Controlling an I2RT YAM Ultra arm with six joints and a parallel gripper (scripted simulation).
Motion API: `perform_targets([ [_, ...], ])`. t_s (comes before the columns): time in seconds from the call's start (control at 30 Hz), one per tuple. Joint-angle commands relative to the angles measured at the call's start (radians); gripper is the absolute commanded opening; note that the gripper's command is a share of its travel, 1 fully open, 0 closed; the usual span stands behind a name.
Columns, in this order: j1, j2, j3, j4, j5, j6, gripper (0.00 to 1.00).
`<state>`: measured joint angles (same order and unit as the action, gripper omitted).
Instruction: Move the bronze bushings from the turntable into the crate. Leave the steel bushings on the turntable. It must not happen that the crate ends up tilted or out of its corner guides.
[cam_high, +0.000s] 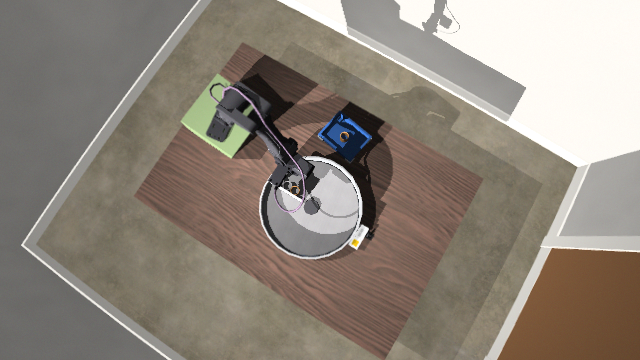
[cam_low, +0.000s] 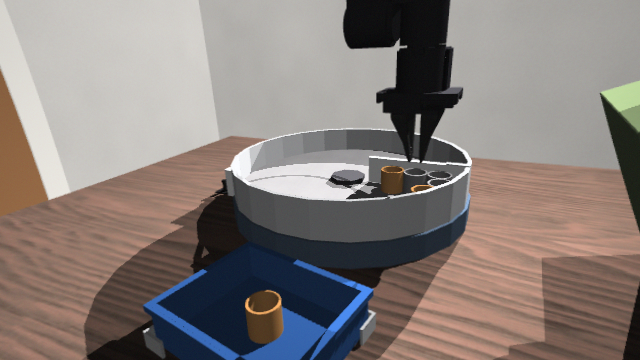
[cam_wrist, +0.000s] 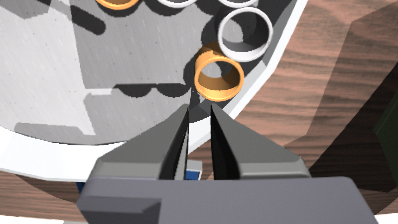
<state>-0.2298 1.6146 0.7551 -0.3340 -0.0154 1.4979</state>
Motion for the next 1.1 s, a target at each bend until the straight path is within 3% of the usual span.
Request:
perform_targets([
  [0.0, 0.009, -0.013, 0.032, -0.007, 0.012, 0.009, 0.15],
  [1.07, 0.011, -0.027, 0.028, 0.001, 0.012, 0.01, 0.15],
])
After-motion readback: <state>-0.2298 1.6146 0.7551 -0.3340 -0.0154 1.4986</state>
